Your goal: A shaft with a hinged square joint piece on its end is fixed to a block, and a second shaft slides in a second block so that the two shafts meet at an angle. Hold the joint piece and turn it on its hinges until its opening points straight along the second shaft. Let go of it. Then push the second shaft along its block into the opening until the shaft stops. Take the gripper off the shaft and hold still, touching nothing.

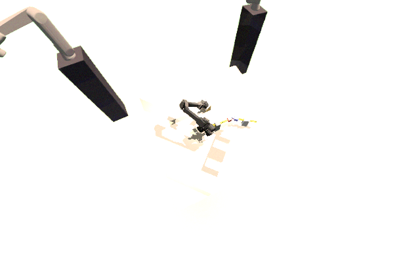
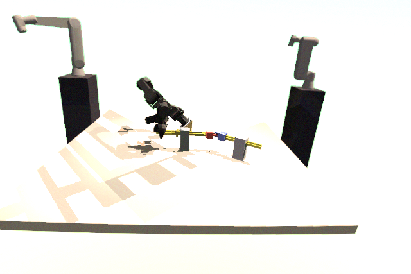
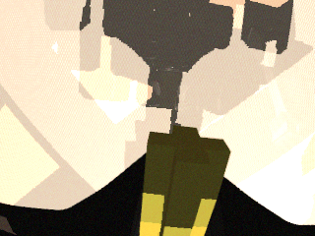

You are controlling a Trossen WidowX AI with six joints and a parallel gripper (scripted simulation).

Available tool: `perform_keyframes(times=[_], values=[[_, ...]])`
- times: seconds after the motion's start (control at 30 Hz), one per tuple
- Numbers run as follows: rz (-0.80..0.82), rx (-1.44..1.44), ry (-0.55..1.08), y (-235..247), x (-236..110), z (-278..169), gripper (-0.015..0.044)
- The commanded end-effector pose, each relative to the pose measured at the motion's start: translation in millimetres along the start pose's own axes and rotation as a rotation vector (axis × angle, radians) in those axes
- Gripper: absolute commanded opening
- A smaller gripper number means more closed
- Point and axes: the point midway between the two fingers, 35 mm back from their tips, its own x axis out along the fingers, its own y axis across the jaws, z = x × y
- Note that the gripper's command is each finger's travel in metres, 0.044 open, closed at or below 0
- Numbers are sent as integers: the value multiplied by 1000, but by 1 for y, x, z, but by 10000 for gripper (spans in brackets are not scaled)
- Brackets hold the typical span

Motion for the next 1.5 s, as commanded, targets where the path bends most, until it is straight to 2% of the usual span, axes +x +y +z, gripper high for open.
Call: perform_keyframes(times=[0.0, 0.7, 0.8, 0.97, 1.43, 1.47], values=[[-3, -4, 7, 0, 0, -10, 0], [0, 2, 0, 0, 0, -14, 0], [0, 2, 0, 0, 0, -14, 67], [0, 2, 0, 0, 0, -14, 67], [0, 2, 0, 0, 0, -14, 434], [0, 2, 0, 0, 0, -14, 440]])
